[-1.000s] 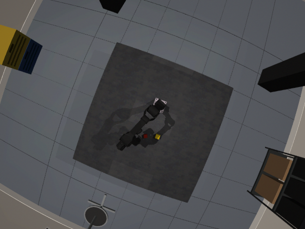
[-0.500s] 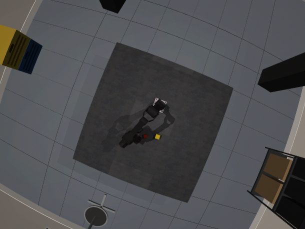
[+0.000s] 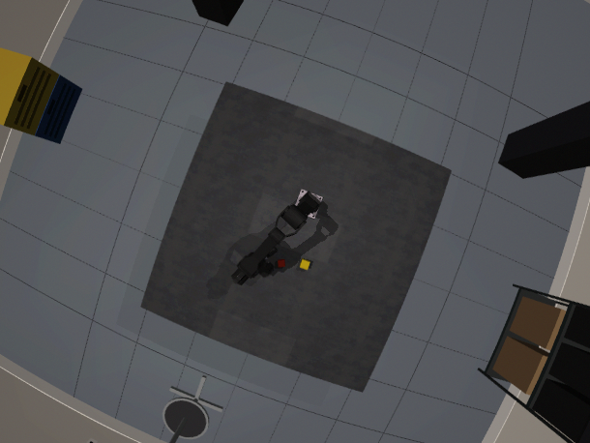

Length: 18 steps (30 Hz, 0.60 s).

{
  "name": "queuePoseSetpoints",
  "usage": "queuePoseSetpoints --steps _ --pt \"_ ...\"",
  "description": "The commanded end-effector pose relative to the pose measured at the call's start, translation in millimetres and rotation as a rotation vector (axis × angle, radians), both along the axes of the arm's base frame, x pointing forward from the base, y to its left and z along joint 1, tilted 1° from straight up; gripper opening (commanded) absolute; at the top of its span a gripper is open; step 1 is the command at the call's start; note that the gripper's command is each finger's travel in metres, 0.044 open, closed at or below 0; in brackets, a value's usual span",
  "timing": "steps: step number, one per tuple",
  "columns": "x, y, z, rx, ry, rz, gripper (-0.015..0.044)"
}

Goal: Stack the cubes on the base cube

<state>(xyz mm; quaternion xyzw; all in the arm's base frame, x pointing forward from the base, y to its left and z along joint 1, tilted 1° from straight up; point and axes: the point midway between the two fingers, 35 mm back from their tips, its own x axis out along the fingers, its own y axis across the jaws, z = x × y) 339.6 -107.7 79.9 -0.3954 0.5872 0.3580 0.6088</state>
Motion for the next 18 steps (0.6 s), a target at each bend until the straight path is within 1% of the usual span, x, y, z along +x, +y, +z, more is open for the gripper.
queuePoseSetpoints --steps 1,11,17,18 --pt "-0.5 0.6 -8.6 0.006 0.006 -0.002 0.0265" --pt "-0.4 0.4 -22.4 0.006 0.006 -0.002 0.0265" --pt "-0.4 0.4 -22.4 0.006 0.006 -0.002 0.0107" --pt "-0.4 0.4 -22.4 0.006 0.006 -0.002 0.0105"
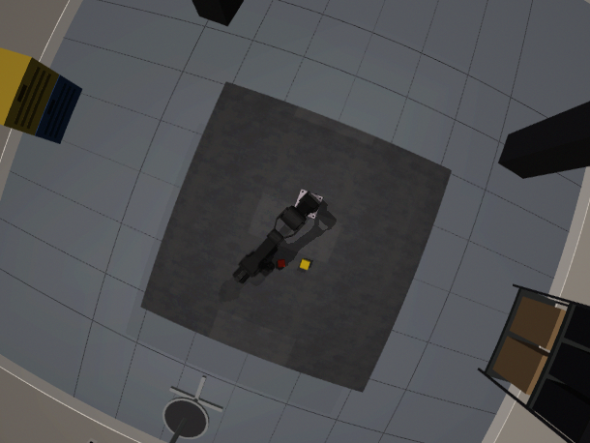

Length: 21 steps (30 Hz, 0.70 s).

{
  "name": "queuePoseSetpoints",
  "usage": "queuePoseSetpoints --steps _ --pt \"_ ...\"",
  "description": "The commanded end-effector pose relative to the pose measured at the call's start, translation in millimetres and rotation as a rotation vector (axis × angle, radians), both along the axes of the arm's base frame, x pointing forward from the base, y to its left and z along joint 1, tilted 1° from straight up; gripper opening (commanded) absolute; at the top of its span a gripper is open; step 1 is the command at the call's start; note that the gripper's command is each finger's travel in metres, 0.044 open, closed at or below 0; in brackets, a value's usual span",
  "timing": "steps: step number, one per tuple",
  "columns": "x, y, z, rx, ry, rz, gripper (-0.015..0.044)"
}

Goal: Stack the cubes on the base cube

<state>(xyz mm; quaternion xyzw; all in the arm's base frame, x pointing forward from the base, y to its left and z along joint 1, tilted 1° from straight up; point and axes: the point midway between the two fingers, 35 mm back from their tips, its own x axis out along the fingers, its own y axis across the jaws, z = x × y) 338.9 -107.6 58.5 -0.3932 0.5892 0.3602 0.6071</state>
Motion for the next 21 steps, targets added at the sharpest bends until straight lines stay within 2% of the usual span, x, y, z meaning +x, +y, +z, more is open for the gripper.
queuePoseSetpoints --steps 1,21 --pt "0.3 0.4 -0.9 0.003 -0.002 -0.002 0.0105" --pt "3.0 0.0 55.3 0.003 -0.002 -0.002 0.0105"
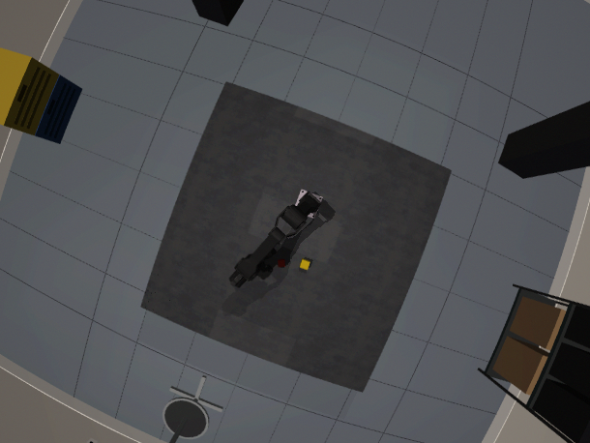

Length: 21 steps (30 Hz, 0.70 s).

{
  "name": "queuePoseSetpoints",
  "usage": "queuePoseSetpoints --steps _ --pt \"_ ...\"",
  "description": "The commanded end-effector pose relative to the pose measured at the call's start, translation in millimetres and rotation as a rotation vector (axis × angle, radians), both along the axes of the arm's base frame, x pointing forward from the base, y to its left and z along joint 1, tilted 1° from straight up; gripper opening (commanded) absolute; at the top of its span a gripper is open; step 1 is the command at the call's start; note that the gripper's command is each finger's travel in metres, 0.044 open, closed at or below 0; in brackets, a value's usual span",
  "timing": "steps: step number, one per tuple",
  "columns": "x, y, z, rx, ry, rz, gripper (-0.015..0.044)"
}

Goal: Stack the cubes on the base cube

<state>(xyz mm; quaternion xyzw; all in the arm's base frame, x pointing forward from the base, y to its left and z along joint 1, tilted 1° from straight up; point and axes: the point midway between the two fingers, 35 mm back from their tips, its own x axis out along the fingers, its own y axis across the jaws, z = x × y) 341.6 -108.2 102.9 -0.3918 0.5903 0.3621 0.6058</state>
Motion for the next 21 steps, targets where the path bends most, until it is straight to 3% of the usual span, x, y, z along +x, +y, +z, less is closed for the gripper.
queuePoseSetpoints --steps 1,21 --pt "0.1 0.6 14.1 0.001 -0.008 -0.003 0.0105" --pt "-6.8 8.2 63.3 0.004 -0.008 -0.041 0.0105"
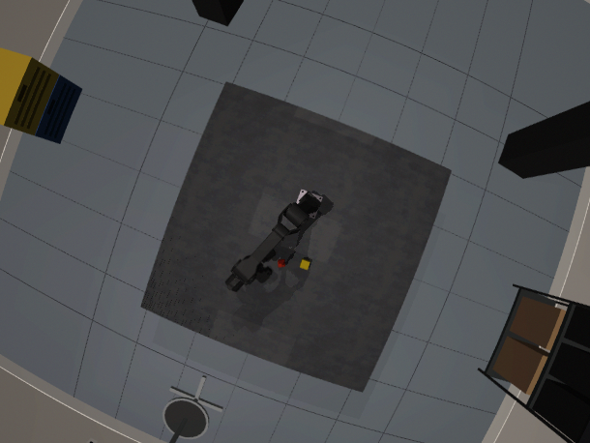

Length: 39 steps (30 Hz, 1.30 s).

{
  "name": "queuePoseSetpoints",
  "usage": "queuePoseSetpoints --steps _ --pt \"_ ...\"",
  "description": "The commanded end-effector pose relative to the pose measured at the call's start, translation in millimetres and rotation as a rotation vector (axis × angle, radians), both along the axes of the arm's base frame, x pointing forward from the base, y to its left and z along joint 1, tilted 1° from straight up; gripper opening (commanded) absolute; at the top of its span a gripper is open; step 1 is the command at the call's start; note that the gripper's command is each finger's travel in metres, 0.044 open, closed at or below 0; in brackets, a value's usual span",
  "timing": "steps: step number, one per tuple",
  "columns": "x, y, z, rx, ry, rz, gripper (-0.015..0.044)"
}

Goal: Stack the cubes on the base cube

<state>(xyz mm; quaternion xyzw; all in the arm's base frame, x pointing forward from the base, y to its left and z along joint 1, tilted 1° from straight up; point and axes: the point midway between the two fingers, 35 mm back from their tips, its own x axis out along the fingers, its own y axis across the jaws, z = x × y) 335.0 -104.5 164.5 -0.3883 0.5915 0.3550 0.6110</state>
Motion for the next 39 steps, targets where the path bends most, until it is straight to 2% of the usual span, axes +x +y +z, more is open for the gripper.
queuePoseSetpoints --steps 1,39 --pt "0.3 7.7 1.2 0.006 -0.001 -0.050 0.0105" --pt "-5.8 126.3 -23.0 0.065 -0.017 -1.027 0.0105"
